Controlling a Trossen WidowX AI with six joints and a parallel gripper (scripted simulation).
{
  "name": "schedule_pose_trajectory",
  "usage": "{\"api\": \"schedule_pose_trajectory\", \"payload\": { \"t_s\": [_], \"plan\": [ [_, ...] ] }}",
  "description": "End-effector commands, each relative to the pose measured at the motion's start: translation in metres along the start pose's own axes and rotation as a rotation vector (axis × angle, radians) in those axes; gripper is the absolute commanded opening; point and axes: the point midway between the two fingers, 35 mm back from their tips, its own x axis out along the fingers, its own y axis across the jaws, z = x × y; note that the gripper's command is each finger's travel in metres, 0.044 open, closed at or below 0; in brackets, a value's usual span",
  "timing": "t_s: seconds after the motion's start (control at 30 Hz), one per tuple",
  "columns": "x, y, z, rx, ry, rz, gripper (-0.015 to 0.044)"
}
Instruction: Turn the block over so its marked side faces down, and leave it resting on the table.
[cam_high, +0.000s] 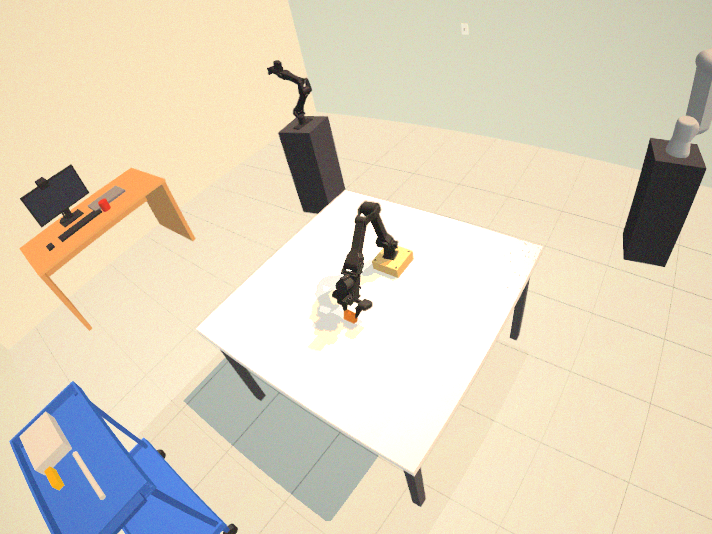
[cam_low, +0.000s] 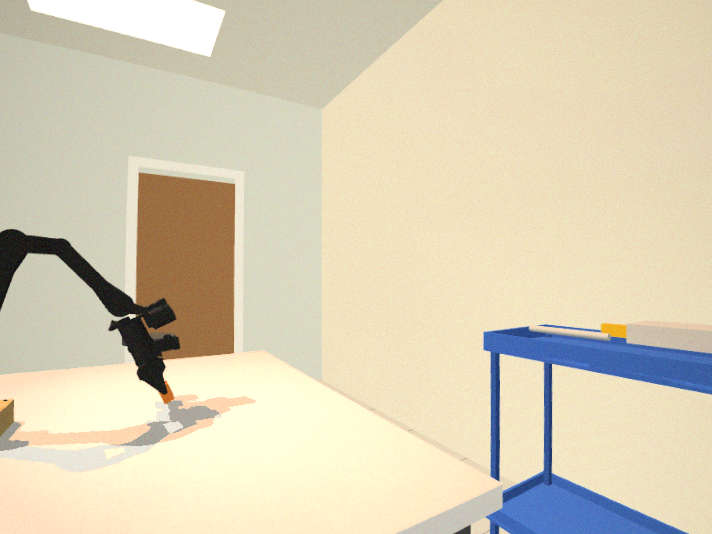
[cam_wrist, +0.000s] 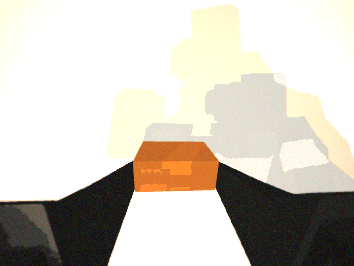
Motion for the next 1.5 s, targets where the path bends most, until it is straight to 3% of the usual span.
{"api": "schedule_pose_trajectory", "payload": {
  "t_s": [0.0,0.37,0.93,1.47],
  "plan": [
    [-0.002,-0.001,-0.003,0.001,-0.054,-0.002,0.0000],
    [-0.005,-0.001,-0.007,0.005,-0.166,-0.001,0.0000],
    [0.034,0.002,-0.006,-0.003,-0.396,-0.001,0.0000],
    [0.040,0.001,-0.017,-0.001,-0.618,-0.002,0.0000]
  ]
}}
